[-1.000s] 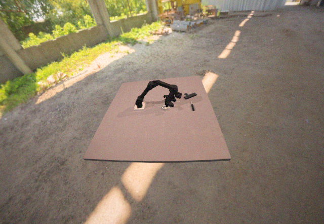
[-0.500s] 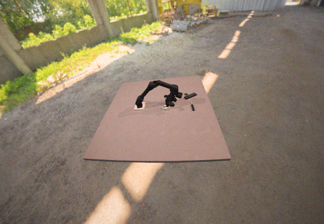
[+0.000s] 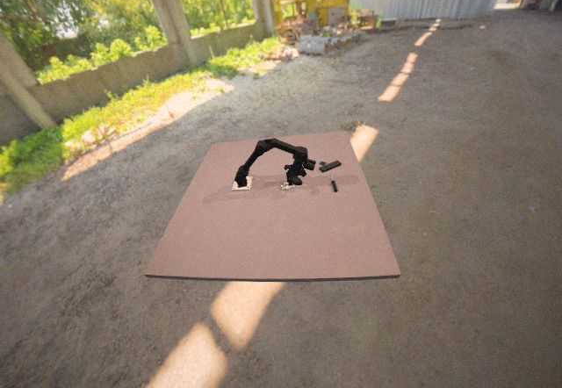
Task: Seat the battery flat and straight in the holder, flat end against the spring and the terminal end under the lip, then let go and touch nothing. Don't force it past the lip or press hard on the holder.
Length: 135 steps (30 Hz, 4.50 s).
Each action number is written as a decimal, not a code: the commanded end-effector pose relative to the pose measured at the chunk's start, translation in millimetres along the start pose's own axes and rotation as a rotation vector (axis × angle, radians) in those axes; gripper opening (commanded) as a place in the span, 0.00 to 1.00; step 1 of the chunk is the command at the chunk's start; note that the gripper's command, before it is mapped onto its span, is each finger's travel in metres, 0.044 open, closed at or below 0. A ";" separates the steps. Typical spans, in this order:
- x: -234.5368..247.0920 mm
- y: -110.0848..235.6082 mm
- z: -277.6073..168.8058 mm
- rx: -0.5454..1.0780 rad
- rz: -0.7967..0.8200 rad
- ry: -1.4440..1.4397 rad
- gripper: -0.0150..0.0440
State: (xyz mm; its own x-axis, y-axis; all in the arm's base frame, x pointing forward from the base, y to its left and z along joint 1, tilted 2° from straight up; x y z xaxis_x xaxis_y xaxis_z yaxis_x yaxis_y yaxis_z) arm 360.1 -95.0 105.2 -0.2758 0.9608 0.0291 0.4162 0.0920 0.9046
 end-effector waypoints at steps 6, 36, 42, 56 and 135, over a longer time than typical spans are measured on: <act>-0.2 -1.8 -0.7 -0.057 0.002 0.000 0.36; -0.2 -8.9 -11.9 -0.197 -0.006 0.002 0.36; 0.0 -10.4 -14.2 -0.225 -0.009 0.003 0.36; 0.8 -14.4 -19.9 -0.289 -0.017 0.008 0.36; 6.8 17.2 -60.0 -0.383 -0.043 0.015 0.80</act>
State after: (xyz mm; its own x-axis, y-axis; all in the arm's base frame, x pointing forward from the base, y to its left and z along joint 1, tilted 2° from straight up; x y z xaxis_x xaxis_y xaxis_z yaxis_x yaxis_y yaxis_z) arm 311.9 -102.6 124.3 -0.3006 0.9537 0.0047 0.0720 0.0177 0.9972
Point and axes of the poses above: the point midway between the two fingers, 35 mm back from their tips, its own y axis back along the fingers, its own x axis across the jaws, z = x × y, the point moved 6 cm from there along y, back along the fingers, and after that the axes turned 7 degrees about y, right-handed, at the moved point
